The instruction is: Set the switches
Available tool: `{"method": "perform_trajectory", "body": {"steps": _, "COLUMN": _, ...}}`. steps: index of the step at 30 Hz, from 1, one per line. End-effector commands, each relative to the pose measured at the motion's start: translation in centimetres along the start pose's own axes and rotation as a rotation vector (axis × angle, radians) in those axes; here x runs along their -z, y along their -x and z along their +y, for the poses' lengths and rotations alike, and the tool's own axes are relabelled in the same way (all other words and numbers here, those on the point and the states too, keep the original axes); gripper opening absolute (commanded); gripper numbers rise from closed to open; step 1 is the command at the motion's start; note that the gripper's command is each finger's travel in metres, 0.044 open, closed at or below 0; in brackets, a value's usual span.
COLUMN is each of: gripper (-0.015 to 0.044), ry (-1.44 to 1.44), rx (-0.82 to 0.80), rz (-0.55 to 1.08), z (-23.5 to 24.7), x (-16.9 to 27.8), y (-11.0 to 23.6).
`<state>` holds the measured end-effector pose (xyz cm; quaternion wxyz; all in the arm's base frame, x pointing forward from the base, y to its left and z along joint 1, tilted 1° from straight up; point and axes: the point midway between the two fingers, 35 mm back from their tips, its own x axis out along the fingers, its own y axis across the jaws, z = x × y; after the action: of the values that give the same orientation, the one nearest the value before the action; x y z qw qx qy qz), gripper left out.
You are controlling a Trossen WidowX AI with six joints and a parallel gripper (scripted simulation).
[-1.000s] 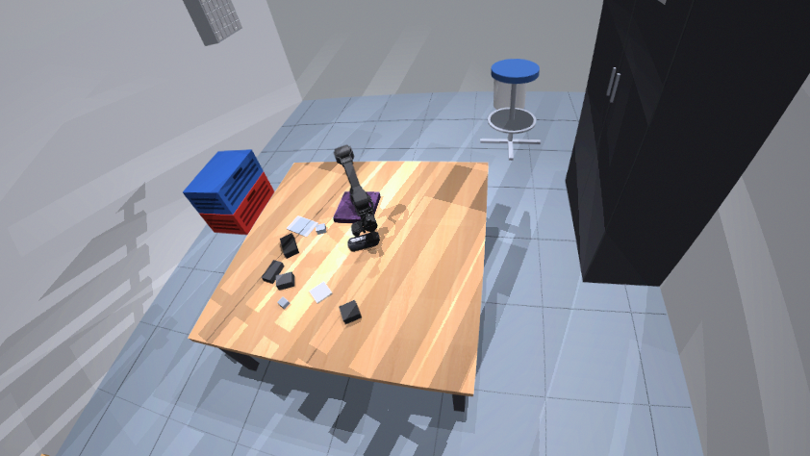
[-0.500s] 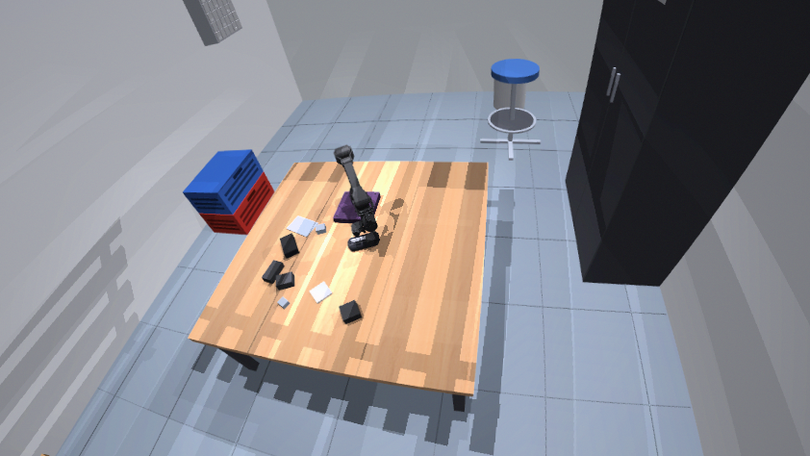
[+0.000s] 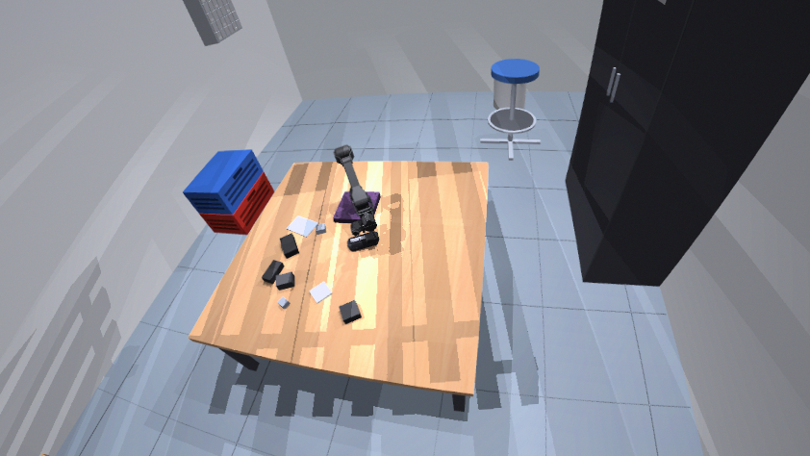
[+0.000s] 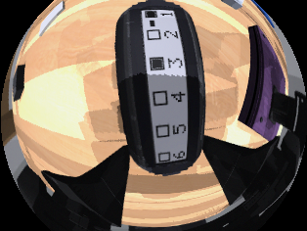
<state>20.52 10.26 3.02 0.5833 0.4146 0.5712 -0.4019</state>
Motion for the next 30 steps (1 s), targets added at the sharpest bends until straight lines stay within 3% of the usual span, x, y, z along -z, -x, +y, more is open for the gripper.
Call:
{"method": "perform_trajectory", "body": {"steps": 1, "gripper": 0.0336, "ry": 0.0, "rx": -0.003, "rz": -0.004, "z": 0.1, "x": -0.2, "y": 0.4}}
{"method": "perform_trajectory", "body": {"steps": 30, "gripper": 0.0336, "ry": 0.0, "rx": -0.004, "rz": -0.005, "z": 0.1, "x": -1.0, "y": 2.6}}
